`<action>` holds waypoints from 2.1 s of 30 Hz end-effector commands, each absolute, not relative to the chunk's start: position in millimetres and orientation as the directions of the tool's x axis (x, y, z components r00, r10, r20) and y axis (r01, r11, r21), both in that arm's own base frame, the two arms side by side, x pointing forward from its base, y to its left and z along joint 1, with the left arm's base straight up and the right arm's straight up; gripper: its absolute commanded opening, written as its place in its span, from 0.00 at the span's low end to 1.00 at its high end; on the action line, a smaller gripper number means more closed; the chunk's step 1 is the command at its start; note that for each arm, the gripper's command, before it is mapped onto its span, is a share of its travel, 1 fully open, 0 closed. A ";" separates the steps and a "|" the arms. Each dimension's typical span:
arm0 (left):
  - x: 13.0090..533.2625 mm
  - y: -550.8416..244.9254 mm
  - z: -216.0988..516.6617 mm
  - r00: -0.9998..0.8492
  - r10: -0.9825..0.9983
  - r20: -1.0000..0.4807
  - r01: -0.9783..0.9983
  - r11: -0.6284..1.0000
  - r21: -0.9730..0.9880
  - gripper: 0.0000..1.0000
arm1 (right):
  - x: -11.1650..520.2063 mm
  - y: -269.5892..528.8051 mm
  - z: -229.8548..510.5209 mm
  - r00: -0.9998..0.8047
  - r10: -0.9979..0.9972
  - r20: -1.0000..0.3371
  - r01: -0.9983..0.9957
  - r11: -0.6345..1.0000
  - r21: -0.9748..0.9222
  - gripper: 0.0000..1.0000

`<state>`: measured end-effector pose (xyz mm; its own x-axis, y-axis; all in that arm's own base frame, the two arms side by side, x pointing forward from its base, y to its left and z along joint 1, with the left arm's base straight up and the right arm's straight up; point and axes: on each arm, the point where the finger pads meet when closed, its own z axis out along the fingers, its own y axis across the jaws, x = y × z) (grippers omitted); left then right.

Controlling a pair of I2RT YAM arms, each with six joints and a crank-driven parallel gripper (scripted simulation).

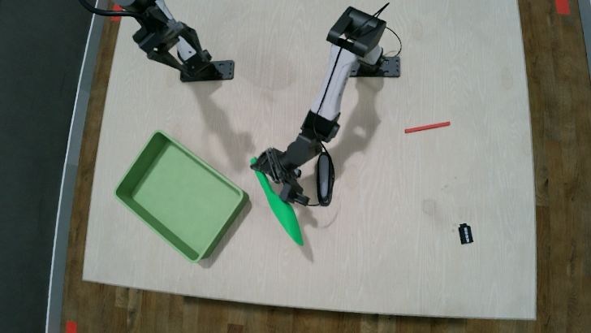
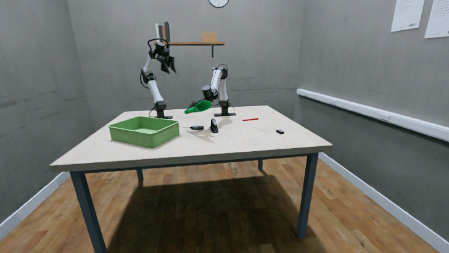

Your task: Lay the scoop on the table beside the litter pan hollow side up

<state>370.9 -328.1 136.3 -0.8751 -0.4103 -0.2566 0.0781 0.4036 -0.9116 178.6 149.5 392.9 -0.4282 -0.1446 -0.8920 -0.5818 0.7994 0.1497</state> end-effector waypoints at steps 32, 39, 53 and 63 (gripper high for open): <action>274.5 -362.3 219.7 -0.934 -0.357 -0.002 0.014 -0.032 -0.999 0.18 | 350.7 188.6 289.2 -0.880 0.350 -0.321 -0.279 0.166 0.946 0.58; 274.2 -362.1 220.4 -0.934 -0.357 -0.002 0.016 -0.035 -0.999 0.18 | 347.1 161.7 254.2 -0.924 0.330 -0.192 -0.168 0.101 0.981 0.58; 274.1 -362.1 221.0 -0.934 -0.357 -0.003 0.017 -0.037 -0.999 0.18 | 327.9 123.2 202.2 -0.953 0.302 0.005 0.012 0.022 1.000 0.58; 275.6 -363.6 243.4 -0.932 -0.362 -0.002 0.015 -0.033 -0.999 0.18 | 319.3 118.2 195.6 -0.959 0.283 0.027 0.030 0.008 1.000 0.58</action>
<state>277.7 -360.2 184.3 -0.9257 -0.3712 0.0721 -0.0971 0.0488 -0.9941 320.6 122.5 187.1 -0.9503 0.2932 0.1046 0.1203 0.0360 0.9921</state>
